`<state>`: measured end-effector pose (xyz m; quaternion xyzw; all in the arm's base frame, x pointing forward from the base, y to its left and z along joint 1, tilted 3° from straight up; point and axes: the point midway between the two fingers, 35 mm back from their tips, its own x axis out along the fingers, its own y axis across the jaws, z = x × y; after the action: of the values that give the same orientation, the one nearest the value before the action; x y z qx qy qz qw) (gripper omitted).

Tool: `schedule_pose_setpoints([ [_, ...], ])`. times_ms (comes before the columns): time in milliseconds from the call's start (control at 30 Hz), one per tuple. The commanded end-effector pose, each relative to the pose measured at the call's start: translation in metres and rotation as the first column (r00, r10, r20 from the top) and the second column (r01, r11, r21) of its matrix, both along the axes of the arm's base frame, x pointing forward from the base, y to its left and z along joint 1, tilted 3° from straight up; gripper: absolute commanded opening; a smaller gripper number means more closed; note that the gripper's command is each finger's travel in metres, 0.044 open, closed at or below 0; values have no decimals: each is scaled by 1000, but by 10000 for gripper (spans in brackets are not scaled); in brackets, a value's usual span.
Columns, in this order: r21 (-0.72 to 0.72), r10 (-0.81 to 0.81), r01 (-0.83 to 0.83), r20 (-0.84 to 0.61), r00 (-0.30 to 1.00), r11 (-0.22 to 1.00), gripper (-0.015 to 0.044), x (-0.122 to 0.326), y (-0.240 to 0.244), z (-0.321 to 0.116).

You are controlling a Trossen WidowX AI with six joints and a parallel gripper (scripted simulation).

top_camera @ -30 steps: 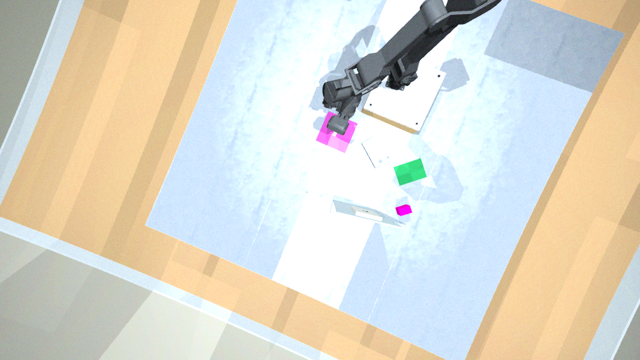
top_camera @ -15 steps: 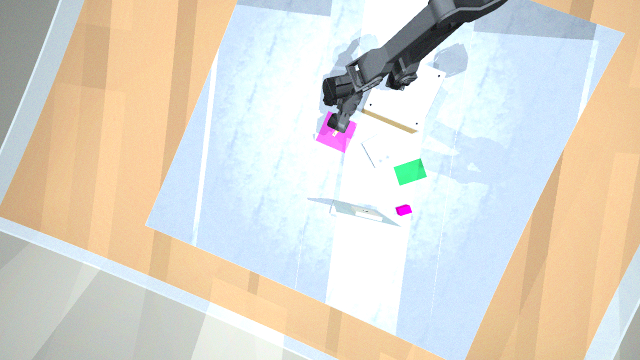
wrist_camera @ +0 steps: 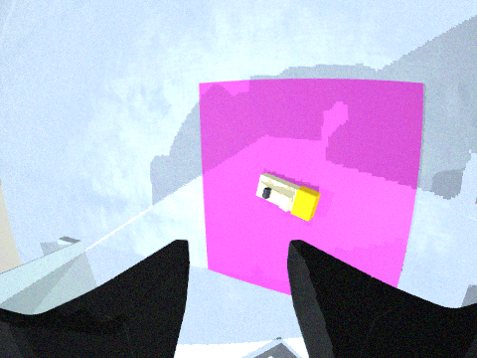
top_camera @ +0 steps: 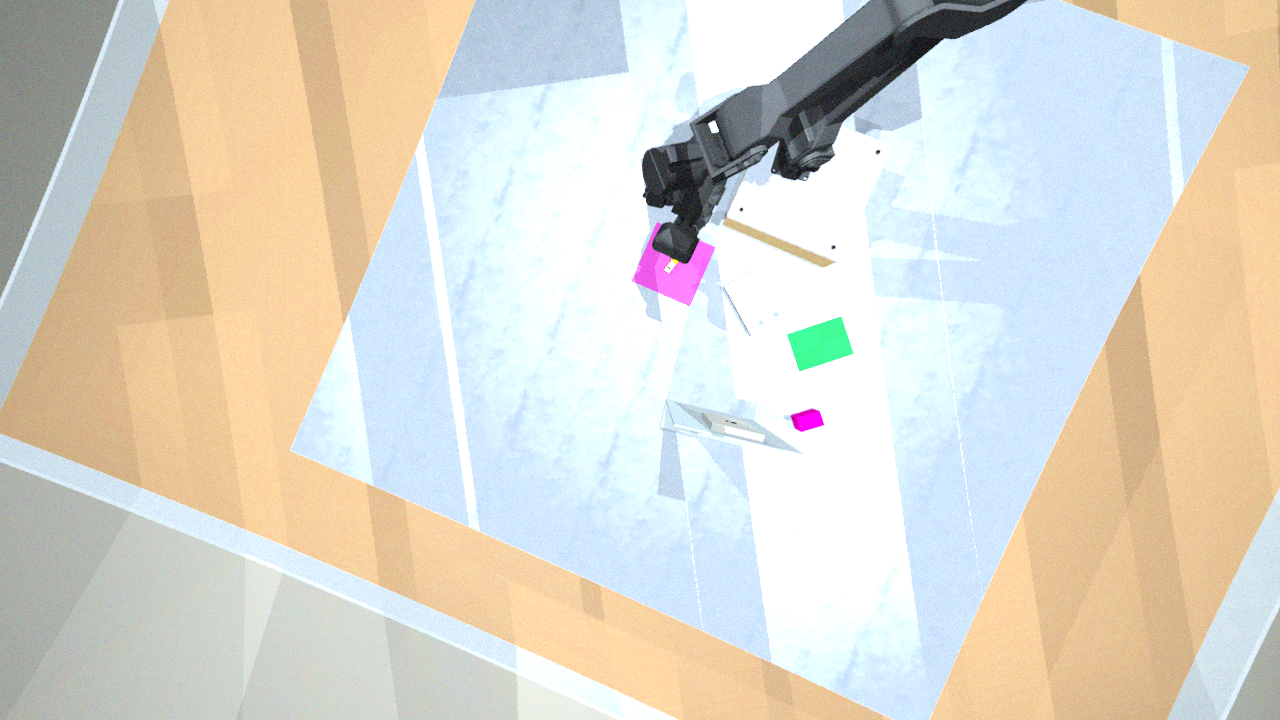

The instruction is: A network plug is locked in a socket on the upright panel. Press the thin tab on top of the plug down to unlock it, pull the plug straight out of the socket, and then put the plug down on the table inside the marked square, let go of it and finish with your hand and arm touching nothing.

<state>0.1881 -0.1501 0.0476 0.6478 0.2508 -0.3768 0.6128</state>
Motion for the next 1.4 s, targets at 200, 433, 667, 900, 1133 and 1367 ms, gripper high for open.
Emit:
schedule_pose_setpoints([
  [200,-10,8,-8,10,1000,1000,156,0,0,20],
  [433,-10,8,-8,10,1000,1000,156,-2,1,31],
  [667,-10,8,-8,10,1000,1000,156,-4,4,43],
  [900,-10,8,-7,10,1000,1000,156,-7,7,55],
  [1133,0,0,0,0,1000,1000,156,-7,5,61],
  [1367,-3,2,-2,3,1000,1000,156,-6,4,84],
])
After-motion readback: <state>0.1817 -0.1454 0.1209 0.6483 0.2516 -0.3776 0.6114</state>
